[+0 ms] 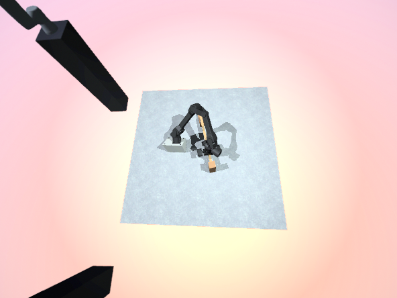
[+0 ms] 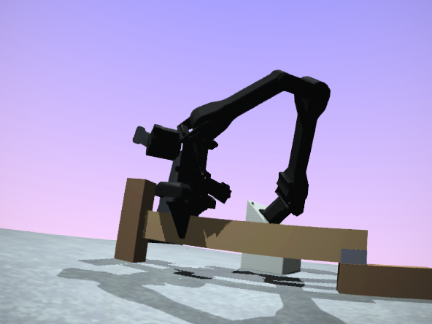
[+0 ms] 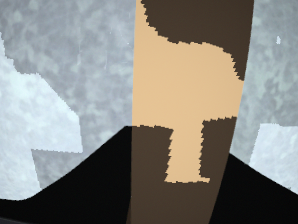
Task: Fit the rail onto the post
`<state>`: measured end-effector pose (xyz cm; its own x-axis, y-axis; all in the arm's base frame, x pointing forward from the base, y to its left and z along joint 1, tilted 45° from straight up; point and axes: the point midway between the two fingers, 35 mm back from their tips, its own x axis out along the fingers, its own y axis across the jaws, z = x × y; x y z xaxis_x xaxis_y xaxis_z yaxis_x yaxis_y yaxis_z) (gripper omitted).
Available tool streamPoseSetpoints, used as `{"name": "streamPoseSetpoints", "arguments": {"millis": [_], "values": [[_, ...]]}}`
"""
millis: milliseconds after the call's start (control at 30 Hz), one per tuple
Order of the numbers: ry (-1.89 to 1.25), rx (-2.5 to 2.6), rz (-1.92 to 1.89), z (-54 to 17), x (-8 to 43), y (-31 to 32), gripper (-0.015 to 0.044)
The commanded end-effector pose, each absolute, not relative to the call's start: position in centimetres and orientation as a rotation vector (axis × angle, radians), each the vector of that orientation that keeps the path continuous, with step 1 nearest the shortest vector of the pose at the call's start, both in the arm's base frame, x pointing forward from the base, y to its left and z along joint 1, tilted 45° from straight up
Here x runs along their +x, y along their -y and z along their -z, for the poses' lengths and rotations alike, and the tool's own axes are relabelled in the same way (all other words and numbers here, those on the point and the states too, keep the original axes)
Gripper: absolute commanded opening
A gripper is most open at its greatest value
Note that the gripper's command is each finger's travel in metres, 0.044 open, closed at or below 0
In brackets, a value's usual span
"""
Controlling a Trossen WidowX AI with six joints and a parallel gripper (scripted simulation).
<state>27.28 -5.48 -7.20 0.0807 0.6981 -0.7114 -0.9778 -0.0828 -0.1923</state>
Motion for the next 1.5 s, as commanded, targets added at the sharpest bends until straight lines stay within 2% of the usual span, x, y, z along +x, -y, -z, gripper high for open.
{"name": "streamPoseSetpoints", "arguments": {"millis": [0, 533, 1100, 1300, 1467], "values": [[-0.454, -0.801, -1.467, 7.2, 27.5, 5.8, 0.0000], [-0.454, -0.801, -1.467, 7.5, 27.6, 6.2, 0.0000], [-0.456, -0.794, -1.473, 7.5, 27.4, 5.9, 0.0440], [-0.456, -0.795, -1.473, 7.4, 27.4, 5.9, 0.0440], [-0.455, -0.799, -1.468, 3.6, 26.6, 5.8, 0.0440]]}}
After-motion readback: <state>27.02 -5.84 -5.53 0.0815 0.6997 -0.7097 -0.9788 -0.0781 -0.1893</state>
